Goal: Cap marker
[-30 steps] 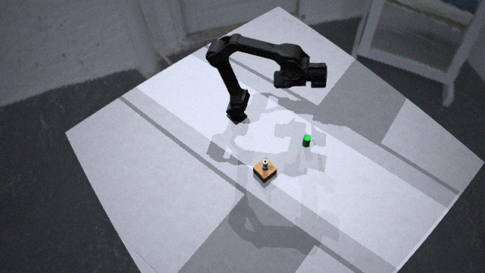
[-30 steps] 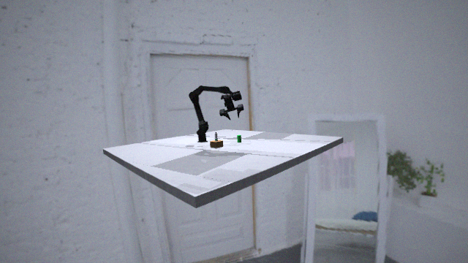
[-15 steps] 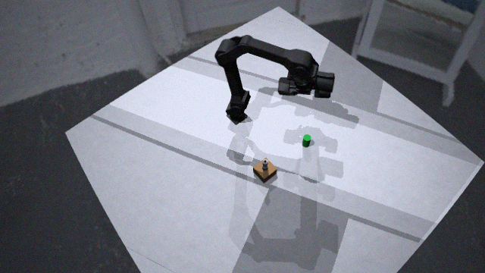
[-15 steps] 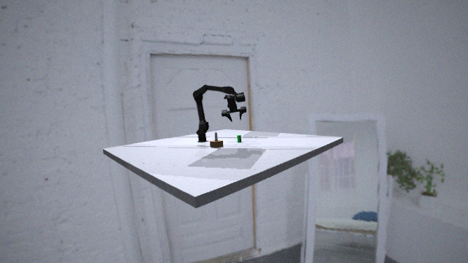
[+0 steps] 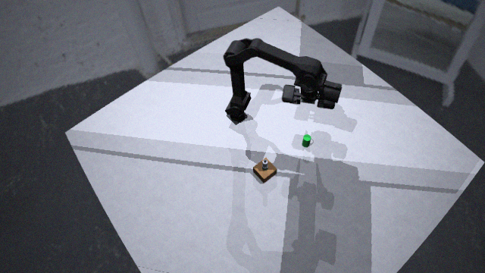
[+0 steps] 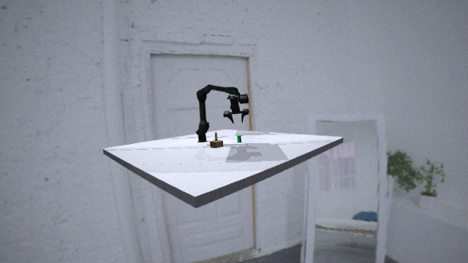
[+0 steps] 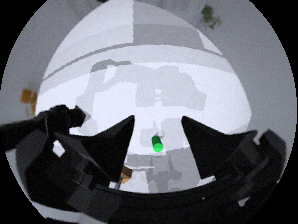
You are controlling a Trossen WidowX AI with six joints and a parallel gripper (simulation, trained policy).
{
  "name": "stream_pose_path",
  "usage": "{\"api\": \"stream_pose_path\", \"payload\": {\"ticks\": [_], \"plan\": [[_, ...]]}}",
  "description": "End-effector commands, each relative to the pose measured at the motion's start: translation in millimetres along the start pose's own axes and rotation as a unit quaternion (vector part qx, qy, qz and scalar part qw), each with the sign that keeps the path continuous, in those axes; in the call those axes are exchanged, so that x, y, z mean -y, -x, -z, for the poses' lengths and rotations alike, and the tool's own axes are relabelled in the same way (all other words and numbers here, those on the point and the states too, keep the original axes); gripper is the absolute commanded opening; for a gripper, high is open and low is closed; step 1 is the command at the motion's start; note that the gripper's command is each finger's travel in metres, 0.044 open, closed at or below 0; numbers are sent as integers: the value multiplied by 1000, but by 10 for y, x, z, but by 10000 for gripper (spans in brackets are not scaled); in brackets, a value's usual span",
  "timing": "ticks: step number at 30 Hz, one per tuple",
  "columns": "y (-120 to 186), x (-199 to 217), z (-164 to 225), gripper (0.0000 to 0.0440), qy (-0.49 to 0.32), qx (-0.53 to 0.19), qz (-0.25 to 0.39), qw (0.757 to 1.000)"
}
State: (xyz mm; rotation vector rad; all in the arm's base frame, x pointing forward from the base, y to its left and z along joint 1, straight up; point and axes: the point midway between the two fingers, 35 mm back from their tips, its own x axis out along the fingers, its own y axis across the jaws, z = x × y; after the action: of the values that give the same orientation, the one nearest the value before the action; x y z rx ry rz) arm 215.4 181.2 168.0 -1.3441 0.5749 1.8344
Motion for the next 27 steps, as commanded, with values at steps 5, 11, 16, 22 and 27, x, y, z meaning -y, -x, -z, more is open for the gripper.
{"api": "stream_pose_path", "payload": {"ticks": [5, 11, 16, 22, 27], "plan": [[0, 82, 183, 318, -10, -23, -12, 1000], [-6, 136, 324, 316, -18, -40, -21, 999], [-12, 174, 442, 315, -24, -54, -29, 998], [-22, 210, 582, 313, -30, -71, -38, 996], [-36, 235, 695, 311, -33, -85, -47, 995]]}}
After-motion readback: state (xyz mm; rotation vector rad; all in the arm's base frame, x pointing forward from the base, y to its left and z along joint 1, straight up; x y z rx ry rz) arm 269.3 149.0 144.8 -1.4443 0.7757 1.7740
